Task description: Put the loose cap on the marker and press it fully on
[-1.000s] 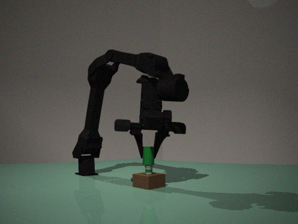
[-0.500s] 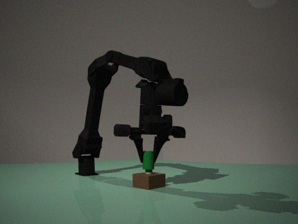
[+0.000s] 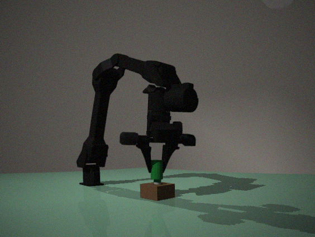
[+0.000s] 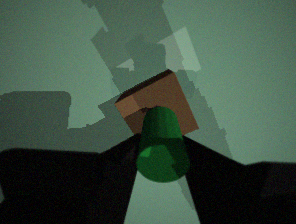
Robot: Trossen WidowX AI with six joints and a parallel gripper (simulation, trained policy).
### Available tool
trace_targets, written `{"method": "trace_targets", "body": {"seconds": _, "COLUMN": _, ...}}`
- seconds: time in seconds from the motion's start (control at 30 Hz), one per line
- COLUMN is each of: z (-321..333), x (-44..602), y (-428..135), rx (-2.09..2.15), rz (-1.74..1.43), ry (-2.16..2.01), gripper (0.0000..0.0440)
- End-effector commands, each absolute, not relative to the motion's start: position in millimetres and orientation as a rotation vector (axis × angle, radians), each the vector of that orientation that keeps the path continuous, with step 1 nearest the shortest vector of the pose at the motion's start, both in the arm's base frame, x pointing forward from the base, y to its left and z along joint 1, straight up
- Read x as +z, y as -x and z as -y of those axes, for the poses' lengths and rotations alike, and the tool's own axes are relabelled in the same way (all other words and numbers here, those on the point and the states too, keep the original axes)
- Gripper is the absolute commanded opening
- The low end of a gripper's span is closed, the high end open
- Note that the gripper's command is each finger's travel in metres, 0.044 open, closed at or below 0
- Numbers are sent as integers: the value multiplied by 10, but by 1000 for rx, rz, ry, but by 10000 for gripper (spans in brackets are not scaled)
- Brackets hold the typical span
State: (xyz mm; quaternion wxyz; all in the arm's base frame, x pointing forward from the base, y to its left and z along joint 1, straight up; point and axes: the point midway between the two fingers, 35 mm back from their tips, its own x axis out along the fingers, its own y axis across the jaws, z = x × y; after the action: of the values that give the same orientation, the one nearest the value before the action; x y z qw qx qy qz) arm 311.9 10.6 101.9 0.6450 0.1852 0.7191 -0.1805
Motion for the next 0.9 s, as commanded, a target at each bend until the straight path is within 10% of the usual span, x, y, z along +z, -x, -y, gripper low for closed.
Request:
{"method": "trace_targets", "body": {"seconds": 0.0, "z": -50, "x": 860, "y": -3031, "rx": -437, "rz": -1682, "ry": -390, "gripper": 142}}
{"method": "trace_targets", "body": {"seconds": 0.5, "z": -65, "x": 837, "y": -2927, "rx": -419, "rz": -1712, "ry": -378, "gripper": 207}}
{"method": "trace_targets", "body": {"seconds": 0.87, "z": -90, "x": 949, "y": -2855, "rx": -384, "rz": -1683, "ry": -373, "gripper": 440}}
